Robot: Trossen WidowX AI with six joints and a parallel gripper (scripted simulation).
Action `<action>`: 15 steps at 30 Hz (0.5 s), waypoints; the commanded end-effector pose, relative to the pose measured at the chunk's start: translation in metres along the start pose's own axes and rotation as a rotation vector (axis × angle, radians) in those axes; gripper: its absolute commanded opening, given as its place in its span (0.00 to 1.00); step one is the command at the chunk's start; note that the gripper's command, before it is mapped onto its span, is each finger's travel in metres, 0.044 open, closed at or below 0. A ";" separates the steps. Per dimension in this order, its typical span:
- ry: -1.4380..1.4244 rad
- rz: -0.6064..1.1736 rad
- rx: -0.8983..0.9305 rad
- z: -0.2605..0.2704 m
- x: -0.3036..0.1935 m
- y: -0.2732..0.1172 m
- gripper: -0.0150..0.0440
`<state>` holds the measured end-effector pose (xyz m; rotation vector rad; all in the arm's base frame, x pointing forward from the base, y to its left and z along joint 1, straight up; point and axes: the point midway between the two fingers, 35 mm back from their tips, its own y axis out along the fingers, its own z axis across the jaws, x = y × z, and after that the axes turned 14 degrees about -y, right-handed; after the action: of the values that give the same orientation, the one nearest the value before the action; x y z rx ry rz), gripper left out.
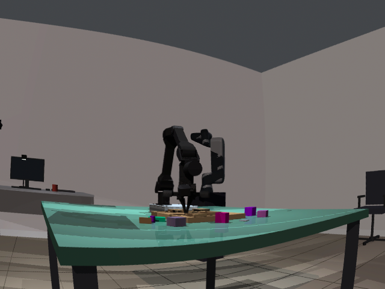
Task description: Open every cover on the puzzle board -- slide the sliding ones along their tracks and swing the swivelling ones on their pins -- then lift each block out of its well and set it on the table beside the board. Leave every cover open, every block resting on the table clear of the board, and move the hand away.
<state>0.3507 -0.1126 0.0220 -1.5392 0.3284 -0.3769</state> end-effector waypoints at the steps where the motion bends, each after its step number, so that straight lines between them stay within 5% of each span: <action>1: 0.000 -0.002 -0.001 0.000 0.001 -0.005 0.25; 4: 0.001 -0.001 -0.002 0.000 0.001 -0.009 0.25; 10: 0.000 0.000 -0.001 0.000 0.002 -0.030 0.50; 15: 0.001 -0.001 -0.002 0.000 0.002 -0.058 0.50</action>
<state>0.3509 -0.1128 0.0633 -1.5387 0.3335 -0.3722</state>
